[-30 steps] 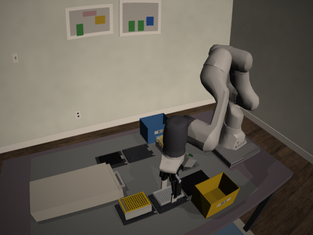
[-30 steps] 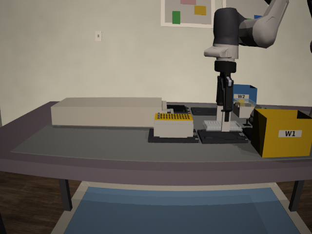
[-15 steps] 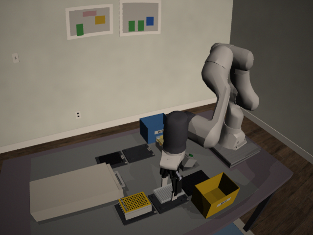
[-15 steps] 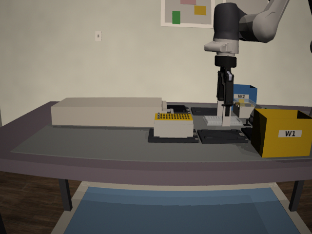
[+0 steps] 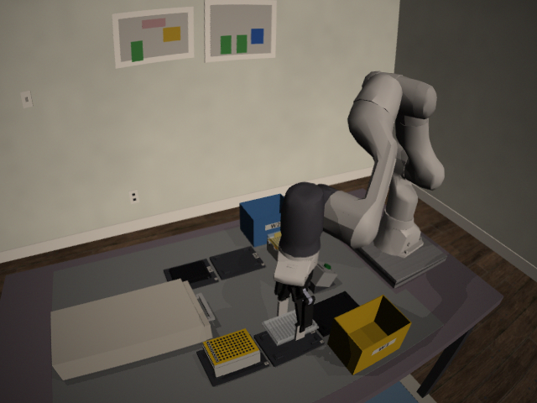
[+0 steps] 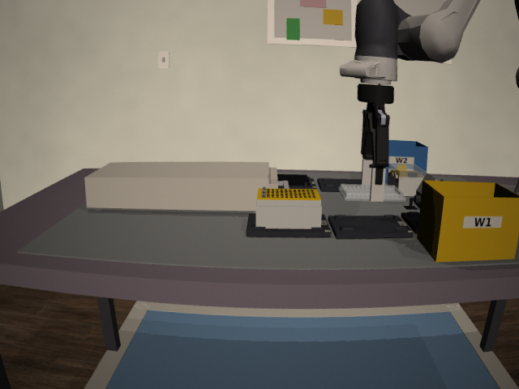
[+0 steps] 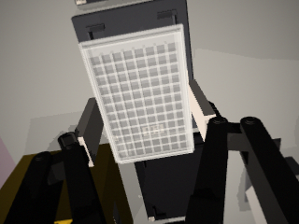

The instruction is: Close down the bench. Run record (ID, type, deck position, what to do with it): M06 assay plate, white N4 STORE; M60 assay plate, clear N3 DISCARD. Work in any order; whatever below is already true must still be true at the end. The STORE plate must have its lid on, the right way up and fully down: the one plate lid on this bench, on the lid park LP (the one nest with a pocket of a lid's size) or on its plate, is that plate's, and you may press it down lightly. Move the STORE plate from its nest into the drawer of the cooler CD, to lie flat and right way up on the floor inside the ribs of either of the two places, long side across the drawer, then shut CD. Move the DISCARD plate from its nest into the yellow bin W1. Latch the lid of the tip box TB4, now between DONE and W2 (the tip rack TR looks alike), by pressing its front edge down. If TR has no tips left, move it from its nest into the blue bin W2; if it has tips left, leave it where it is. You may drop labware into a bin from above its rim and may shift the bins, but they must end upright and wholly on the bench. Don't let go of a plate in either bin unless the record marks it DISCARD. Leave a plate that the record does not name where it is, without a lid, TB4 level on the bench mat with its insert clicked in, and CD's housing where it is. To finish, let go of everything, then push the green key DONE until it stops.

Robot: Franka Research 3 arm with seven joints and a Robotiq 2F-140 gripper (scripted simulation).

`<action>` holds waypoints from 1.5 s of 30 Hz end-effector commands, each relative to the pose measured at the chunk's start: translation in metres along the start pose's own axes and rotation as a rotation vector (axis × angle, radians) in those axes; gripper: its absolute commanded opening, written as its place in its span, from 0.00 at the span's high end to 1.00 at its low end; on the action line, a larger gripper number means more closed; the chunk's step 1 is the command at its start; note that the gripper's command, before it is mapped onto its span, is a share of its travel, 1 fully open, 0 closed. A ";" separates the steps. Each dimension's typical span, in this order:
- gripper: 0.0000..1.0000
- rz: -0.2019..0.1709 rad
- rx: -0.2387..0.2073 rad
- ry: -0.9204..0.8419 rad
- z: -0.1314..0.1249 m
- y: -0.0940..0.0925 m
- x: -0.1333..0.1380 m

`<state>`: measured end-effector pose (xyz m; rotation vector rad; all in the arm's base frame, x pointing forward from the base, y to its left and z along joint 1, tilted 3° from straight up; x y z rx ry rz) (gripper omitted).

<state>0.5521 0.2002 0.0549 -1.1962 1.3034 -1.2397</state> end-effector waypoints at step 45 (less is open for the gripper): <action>1.00 0.001 -0.004 -0.006 0.000 -0.057 0.000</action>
Point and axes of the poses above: the point where the finger pads meet when closed, its own y axis out along the fingers, its own x axis across the jaws, z = x × y, the point moved 1 cm from there along -y, back along the fingers, and after that the axes turned 7 degrees about y, right-handed, at the moved point
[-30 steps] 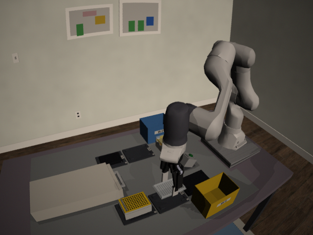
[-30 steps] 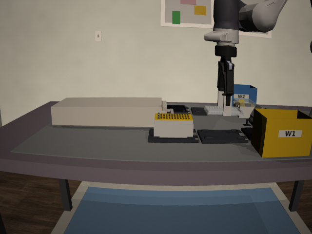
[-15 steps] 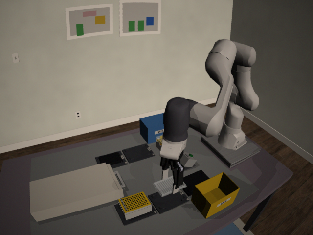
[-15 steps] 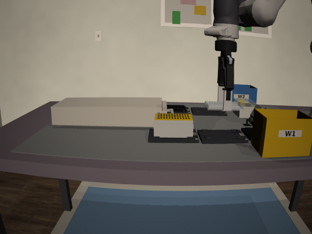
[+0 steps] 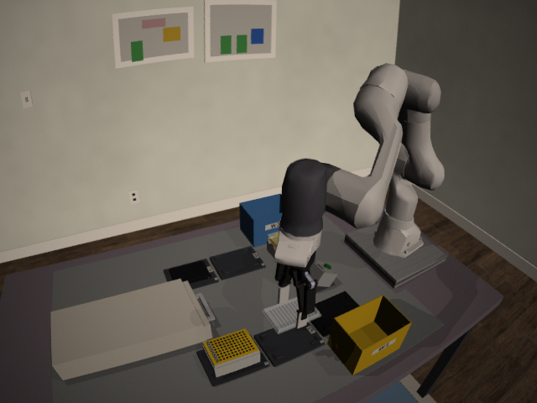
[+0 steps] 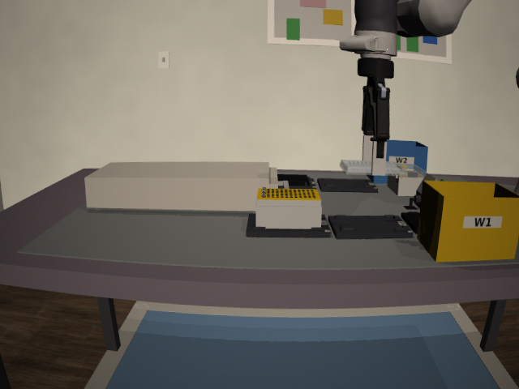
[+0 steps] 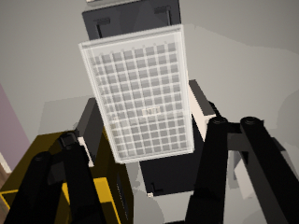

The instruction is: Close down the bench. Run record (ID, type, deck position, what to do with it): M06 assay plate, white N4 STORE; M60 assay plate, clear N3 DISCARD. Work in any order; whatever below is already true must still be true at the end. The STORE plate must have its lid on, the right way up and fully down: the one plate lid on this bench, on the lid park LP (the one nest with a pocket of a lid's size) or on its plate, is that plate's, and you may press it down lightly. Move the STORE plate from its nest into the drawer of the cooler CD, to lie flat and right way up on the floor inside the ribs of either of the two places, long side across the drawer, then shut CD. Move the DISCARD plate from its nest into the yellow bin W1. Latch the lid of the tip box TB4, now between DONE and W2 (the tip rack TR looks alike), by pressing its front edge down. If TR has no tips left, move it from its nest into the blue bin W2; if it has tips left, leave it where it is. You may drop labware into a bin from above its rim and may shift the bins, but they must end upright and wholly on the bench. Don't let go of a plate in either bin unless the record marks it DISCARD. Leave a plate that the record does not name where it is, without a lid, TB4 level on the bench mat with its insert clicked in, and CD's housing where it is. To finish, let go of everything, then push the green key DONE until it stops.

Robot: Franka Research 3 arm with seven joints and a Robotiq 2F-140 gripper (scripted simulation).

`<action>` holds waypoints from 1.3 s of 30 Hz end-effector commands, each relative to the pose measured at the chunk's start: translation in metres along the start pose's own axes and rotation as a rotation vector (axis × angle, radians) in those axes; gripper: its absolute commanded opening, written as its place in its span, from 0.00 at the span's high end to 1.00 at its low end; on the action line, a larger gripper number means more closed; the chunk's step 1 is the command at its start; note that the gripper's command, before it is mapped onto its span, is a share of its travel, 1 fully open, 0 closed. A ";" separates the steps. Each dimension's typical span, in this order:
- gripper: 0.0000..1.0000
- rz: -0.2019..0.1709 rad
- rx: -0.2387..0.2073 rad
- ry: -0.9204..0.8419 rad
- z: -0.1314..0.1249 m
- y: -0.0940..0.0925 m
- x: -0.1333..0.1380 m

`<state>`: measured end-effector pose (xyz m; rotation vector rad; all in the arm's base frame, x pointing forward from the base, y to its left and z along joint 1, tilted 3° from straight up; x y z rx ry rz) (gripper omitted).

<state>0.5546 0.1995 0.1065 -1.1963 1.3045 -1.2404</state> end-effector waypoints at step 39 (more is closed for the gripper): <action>1.00 0.001 -0.003 -0.007 -0.001 -0.015 0.000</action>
Point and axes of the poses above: the point where the finger pads meet when closed, its own y axis out along the fingers, its own x axis across the jaws, z = x × y, the point moved 1 cm from there along -y, back along the fingers, and after that the axes turned 7 degrees about y, right-handed, at the moved point
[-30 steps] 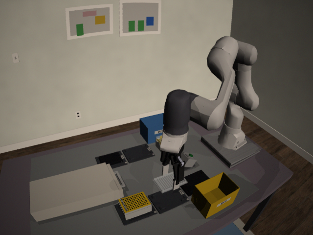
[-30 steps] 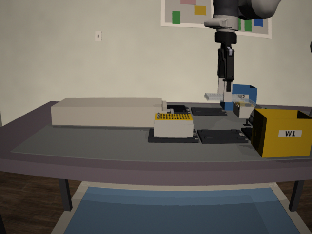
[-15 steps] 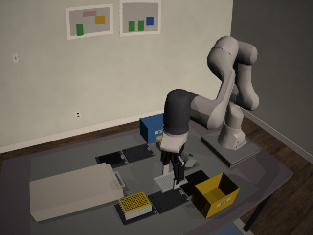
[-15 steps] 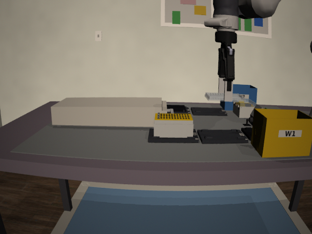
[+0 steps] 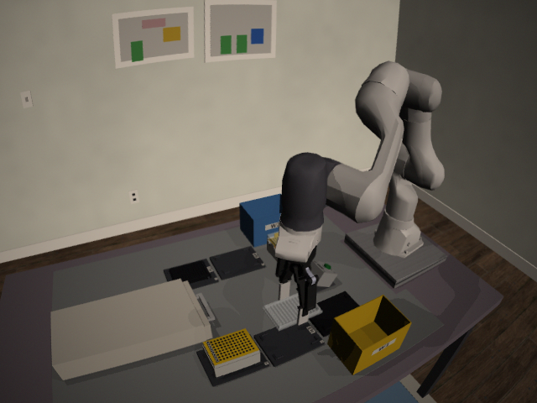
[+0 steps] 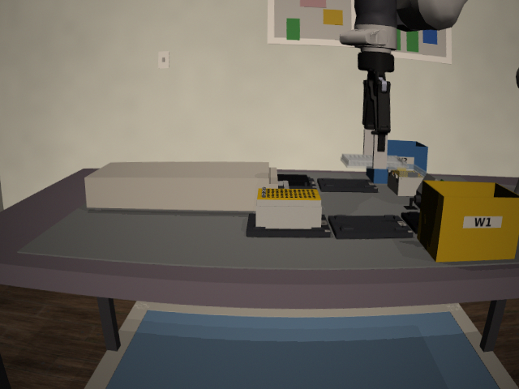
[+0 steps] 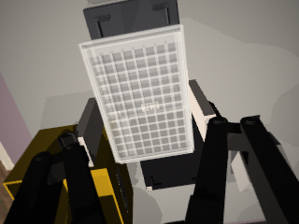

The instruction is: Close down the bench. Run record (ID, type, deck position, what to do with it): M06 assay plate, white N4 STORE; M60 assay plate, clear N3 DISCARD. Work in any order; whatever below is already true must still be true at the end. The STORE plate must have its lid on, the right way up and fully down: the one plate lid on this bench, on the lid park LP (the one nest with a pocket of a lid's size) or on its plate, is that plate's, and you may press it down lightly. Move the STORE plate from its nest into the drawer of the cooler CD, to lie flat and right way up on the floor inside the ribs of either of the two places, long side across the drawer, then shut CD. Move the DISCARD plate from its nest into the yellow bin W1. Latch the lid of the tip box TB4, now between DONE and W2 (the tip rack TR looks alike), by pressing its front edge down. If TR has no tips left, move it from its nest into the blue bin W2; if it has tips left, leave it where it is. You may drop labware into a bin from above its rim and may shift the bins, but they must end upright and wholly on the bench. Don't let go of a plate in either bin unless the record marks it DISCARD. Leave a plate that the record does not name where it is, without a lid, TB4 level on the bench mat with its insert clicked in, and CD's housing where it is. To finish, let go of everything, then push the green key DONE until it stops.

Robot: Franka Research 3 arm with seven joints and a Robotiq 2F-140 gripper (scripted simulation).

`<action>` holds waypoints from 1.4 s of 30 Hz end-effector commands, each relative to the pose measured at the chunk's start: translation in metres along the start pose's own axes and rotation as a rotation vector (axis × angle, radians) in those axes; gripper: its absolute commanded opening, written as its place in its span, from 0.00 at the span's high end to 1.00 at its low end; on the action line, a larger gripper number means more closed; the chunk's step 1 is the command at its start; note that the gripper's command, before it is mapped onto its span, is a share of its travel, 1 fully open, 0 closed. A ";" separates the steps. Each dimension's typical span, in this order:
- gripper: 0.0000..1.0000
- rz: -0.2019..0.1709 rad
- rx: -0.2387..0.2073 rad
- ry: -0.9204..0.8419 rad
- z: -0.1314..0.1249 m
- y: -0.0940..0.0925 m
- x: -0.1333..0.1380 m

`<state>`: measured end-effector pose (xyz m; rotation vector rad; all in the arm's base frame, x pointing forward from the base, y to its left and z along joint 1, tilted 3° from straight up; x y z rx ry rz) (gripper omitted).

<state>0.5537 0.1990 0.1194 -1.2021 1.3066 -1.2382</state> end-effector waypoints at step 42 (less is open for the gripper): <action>1.00 0.003 0.002 0.028 -0.052 -0.002 -0.031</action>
Point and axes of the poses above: the point where the finger pads meet when closed, its own y axis out along the fingers, its own x axis across the jaws, z = x × y, the point moved 1 cm from there along -y, back along the fingers, and after that the axes turned 7 degrees about y, right-handed, at the moved point
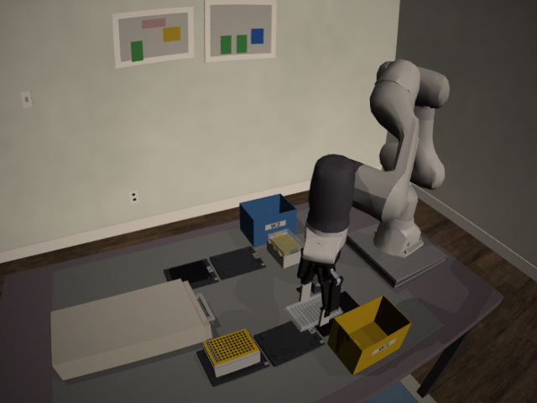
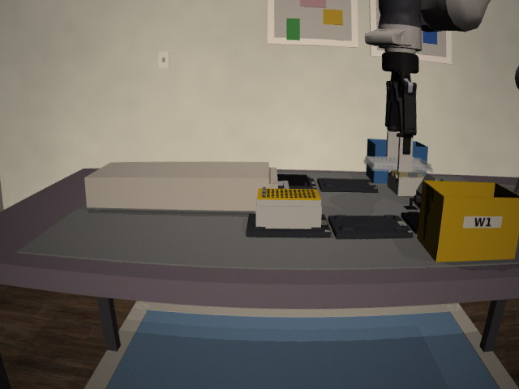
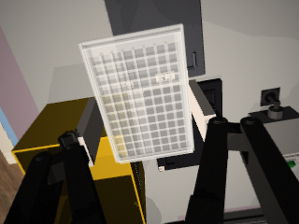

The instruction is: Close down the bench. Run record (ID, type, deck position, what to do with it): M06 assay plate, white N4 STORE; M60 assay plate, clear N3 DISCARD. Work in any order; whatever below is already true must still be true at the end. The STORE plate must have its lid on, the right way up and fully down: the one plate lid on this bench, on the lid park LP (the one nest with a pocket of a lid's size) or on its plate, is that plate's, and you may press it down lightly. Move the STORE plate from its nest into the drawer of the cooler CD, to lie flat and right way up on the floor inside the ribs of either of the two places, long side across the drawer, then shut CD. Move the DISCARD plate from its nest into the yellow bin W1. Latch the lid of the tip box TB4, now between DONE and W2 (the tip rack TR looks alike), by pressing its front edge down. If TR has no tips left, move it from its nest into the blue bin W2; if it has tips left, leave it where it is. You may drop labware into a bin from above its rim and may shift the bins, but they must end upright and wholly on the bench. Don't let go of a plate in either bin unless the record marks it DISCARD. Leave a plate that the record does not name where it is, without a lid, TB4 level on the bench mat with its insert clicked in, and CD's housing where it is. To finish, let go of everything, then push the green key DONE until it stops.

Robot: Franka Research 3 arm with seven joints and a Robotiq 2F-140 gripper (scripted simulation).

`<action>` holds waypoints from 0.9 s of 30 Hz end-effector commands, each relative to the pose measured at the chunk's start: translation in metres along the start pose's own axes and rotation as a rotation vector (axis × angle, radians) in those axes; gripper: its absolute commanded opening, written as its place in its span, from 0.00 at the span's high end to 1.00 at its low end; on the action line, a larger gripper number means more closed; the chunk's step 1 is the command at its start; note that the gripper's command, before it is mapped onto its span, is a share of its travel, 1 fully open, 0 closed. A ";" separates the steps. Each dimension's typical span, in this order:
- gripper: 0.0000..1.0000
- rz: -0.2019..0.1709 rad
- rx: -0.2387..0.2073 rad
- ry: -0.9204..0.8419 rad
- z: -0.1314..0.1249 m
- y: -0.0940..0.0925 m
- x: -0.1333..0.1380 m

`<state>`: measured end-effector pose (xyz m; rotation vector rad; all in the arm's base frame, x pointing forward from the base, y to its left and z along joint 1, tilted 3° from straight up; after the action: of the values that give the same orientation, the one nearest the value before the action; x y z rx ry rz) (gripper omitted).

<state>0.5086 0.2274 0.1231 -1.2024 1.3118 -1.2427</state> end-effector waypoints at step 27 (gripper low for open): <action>1.00 0.005 0.004 0.022 -0.063 -0.001 -0.038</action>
<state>0.4539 0.2653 0.1264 -1.2045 1.3066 -1.2384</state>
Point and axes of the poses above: the point where the finger pads meet when closed, its own y axis out along the fingers, its own x axis across the jaws, z = x × y, the point moved 1 cm from there along -y, back along the fingers, and after that the axes turned 7 degrees about y, right-handed, at the moved point
